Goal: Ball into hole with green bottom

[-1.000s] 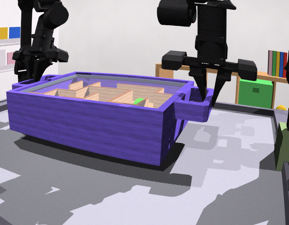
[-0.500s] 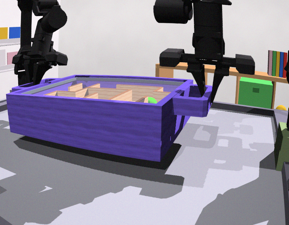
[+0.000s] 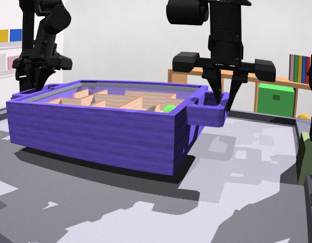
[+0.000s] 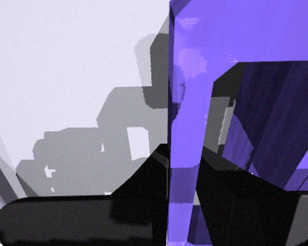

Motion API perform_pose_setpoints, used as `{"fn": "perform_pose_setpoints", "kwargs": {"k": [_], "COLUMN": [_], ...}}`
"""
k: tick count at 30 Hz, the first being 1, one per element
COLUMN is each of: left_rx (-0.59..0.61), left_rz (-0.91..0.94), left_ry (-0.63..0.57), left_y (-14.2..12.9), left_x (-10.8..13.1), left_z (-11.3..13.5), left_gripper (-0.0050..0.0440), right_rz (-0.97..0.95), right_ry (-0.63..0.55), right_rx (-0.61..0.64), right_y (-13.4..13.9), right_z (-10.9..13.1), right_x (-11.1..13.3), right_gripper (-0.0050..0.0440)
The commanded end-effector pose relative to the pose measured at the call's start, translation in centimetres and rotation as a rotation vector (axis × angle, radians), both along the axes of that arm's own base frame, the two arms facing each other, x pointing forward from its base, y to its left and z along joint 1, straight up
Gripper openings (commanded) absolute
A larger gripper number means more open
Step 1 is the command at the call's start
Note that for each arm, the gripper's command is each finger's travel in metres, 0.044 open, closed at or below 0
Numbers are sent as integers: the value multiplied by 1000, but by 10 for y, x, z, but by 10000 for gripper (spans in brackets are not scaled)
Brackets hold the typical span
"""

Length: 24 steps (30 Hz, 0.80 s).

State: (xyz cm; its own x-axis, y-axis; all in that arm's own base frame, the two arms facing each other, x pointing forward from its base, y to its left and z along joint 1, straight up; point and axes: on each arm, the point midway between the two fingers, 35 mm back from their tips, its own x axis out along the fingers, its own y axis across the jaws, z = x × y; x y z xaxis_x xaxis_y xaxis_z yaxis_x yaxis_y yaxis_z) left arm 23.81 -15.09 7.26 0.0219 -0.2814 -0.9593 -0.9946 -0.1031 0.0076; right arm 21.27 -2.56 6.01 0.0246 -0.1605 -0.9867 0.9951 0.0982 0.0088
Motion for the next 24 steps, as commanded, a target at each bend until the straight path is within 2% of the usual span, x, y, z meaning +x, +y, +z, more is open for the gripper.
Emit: {"fn": "perform_pose_setpoints", "kwargs": {"k": [1, 4, 5, 6, 8, 11, 18, 20, 22, 23, 24], "left_rx": [-38, -21, -34, -12, -9, -44, -56, -81, -79, -64, -56], "left_rz": [-6, -3, -5, -4, -3, -8, -8, -8, -7, -6, -6], "left_ry": [-39, -68, -68, -59, -79, -49, -23, 13, -29, -15, 18], "left_y": [-6, -7, -6, -9, -7, -6, -5, -3, -2, -6, -6], "left_x": [0, -3, -4, 1, -3, 4, 5, 7, 0, 5, 6], "left_z": [15, 5, 5, 15, 3, 19, 21, 24, 15, 27, 25], "left_gripper": [-50, -50, -50, -50, -50, -50, -50, -50, -50, -50, -50], "right_rz": [-3, -3, -2, -5, -4, 0, -1, 1, 0, -5, -4], "right_ry": [-28, 7, 5, -16, 20, -16, -44, -63, -40, -50, -66], "right_rx": [-10, -26, -11, -42, -39, -4, 9, 41, 35, 8, 7], "right_y": [-2, 0, -1, 0, 1, -1, -3, -3, -5, -3, -3], "right_z": [12, 20, 21, 15, 22, 7, 6, -4, 11, 0, -3], "right_x": [6, 10, 10, 5, 9, 0, 2, -3, 6, -2, -2], "right_gripper": [-50, -50, -50, -50, -50, -50, -50, -50, -50, -50, -50]}}
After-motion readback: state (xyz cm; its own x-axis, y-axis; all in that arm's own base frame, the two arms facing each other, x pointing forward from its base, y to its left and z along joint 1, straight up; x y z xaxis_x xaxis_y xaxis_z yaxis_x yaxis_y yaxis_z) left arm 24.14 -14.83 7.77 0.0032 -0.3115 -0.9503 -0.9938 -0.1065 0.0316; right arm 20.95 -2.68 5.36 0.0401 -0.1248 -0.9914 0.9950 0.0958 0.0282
